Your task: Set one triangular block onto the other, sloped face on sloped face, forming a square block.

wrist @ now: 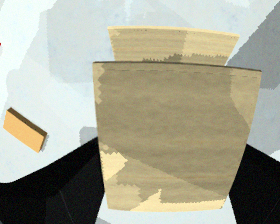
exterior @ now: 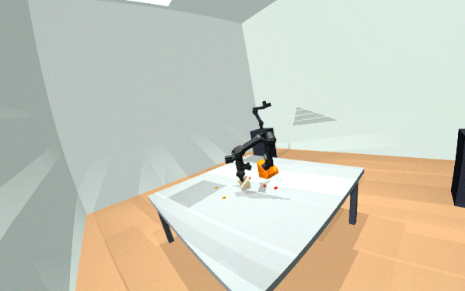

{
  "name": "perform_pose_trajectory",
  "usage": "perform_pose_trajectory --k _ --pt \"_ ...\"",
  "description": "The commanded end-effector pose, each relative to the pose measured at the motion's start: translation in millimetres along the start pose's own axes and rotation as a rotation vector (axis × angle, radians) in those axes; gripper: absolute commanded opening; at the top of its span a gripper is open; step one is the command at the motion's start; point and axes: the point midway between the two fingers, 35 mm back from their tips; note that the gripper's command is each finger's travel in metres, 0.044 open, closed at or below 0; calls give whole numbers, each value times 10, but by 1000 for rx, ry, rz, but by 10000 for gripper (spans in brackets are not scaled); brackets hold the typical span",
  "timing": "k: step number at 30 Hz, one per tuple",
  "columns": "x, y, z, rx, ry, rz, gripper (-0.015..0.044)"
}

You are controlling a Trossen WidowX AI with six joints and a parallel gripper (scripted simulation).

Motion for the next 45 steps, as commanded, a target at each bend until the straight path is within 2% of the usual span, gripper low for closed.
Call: perform_pose_trajectory --k 1,45 --pt "-4 -21 8 1 -5 -7 0" --pt "-7 -197 88 0 -6 -8 0"
Point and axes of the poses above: the point midway between the two fingers, 35 mm back from their tips, its own y axis back along the fingers, its own x axis across the jaws, z = x × y, and after that the axes turned 3 degrees about -y, right-handed
